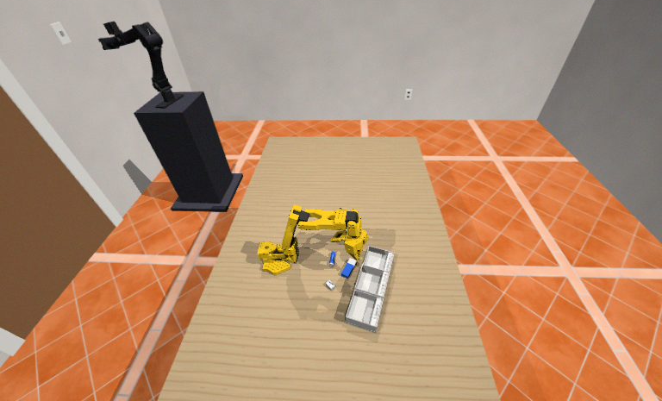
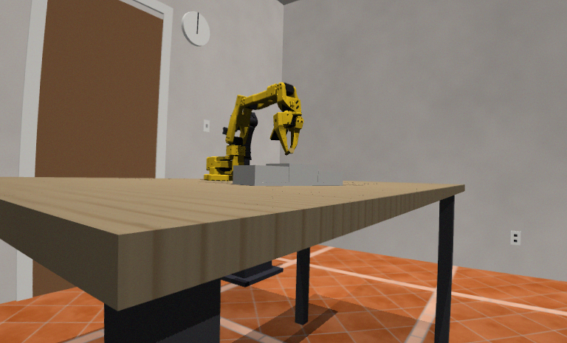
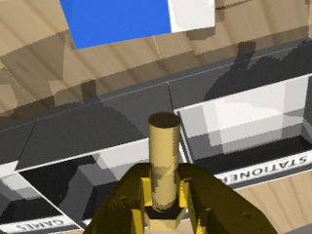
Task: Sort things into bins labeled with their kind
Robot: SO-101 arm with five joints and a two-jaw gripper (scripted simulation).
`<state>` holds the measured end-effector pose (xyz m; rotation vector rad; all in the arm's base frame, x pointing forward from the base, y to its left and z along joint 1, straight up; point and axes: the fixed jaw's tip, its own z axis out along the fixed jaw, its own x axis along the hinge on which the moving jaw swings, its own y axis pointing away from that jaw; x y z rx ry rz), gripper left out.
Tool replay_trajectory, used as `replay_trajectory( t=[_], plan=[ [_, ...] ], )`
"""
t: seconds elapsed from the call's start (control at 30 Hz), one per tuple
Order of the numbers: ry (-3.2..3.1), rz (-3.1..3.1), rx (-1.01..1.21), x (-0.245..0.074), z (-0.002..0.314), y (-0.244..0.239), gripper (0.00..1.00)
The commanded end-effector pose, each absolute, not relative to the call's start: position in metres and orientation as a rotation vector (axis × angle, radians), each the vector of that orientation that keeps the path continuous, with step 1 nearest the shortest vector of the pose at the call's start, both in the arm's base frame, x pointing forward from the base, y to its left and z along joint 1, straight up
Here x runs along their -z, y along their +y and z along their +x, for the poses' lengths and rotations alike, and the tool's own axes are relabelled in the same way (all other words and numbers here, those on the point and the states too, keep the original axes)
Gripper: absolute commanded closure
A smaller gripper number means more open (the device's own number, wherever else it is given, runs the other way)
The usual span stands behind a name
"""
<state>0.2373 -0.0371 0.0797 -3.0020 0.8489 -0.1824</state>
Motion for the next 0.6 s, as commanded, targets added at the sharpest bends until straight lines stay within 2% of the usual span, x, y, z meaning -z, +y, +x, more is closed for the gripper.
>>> replay_trajectory(
  t=[0.0, 0.57],
  plan=[
    [0.827, -2.996, 0.259, -0.088, 0.243, -0.041, 1.00],
    [0.527, -3.093, 0.407, -0.089, 0.271, -0.079, 1.00]
  ],
)
